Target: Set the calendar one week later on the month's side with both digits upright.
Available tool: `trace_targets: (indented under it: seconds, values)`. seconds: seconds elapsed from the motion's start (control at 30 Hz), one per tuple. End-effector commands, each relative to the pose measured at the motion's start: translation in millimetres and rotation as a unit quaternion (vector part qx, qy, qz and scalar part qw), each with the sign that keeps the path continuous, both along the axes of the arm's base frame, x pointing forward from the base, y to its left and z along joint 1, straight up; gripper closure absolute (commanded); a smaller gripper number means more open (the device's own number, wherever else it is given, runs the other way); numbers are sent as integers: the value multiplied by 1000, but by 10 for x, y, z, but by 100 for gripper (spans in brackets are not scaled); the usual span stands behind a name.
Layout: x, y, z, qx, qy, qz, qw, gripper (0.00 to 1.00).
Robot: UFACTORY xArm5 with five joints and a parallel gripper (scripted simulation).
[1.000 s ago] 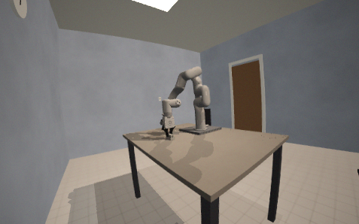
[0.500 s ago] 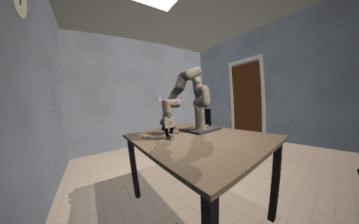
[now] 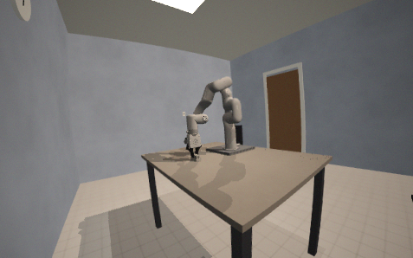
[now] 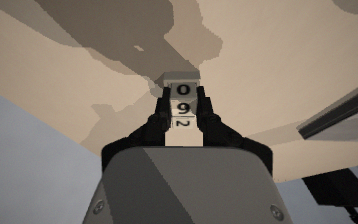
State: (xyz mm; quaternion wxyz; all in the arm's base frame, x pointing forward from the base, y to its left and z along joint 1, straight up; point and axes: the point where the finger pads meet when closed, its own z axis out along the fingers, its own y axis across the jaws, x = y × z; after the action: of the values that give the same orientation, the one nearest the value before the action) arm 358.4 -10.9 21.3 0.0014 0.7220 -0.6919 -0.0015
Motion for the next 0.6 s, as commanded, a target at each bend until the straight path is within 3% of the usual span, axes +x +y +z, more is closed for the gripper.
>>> trace_targets:
  seconds: [0.0, 0.3, 0.57]
  values:
    - [12, 0, 9, 0, -2, 0, 1000, 69]
    - [12, 0, 9, 0, -2, 0, 1000, 57]
    - [12, 0, 9, 0, -2, 0, 1000, 53]
